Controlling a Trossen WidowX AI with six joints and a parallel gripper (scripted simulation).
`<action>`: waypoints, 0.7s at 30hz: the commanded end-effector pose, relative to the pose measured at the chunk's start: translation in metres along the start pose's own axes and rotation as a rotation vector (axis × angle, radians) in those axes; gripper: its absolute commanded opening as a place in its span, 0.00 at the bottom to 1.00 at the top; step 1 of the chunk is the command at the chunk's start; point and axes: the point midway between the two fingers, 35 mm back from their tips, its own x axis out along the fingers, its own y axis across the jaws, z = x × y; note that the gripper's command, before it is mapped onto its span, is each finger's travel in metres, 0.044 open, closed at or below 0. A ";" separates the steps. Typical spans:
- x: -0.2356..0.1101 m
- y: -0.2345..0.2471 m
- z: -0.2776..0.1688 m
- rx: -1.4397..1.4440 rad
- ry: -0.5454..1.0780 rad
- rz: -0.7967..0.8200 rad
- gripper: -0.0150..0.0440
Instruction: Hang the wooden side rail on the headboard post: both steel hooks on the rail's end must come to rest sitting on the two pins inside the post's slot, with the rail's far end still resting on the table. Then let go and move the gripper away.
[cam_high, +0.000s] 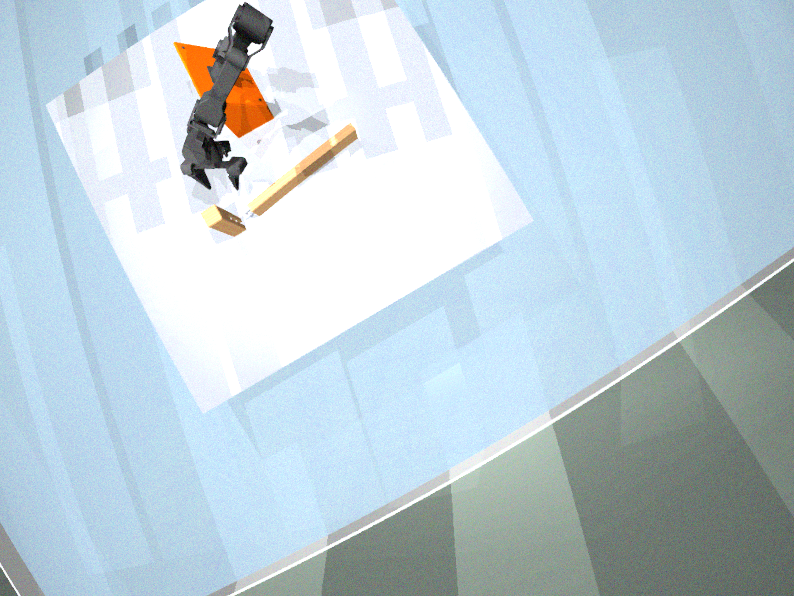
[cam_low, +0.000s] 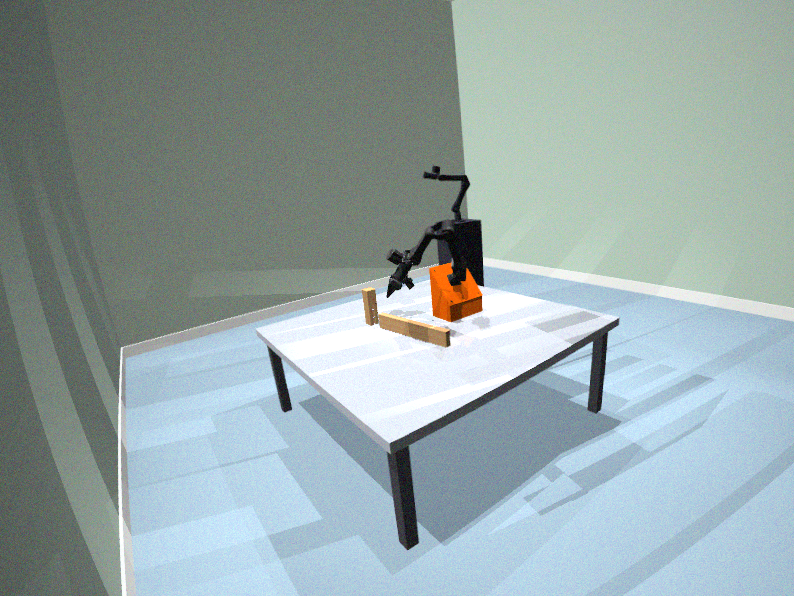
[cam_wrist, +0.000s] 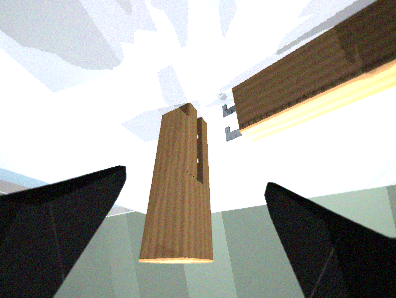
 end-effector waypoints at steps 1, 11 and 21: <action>0.000 0.001 0.001 -0.003 -0.001 0.004 1.00; 0.008 -0.008 0.004 0.597 0.034 0.097 1.00; 0.012 -0.020 0.006 1.310 0.162 0.140 1.00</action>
